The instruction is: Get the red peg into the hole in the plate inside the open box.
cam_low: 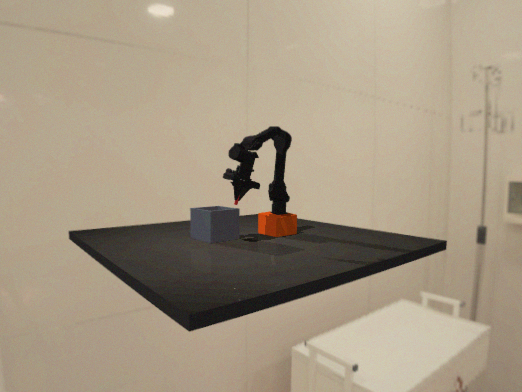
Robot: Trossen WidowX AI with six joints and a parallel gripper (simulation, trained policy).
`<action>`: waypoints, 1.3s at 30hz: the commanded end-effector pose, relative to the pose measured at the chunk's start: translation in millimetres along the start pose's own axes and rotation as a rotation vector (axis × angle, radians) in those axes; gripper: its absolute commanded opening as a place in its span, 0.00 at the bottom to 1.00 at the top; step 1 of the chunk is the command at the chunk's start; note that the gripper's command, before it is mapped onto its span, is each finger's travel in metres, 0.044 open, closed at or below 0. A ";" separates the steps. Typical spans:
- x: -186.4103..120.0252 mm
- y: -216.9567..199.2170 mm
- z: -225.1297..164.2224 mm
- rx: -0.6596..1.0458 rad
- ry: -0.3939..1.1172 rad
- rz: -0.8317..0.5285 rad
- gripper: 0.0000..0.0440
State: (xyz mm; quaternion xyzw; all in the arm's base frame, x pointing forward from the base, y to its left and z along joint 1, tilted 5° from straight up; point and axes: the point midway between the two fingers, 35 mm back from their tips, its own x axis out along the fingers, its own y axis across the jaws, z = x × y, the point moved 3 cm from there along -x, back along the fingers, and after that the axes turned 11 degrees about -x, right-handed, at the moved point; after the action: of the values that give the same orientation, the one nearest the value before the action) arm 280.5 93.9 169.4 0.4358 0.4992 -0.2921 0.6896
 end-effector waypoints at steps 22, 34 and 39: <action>13.8 -24.2 70.6 0.033 -0.031 -0.143 0.00; 30.9 -31.3 92.7 0.026 -0.014 -0.188 0.00; 42.6 -35.4 99.8 0.023 -0.005 -0.205 0.00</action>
State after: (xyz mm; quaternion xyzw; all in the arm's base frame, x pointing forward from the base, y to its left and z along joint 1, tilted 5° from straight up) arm 305.5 -4.8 141.0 0.3942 0.5268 -0.3660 0.6582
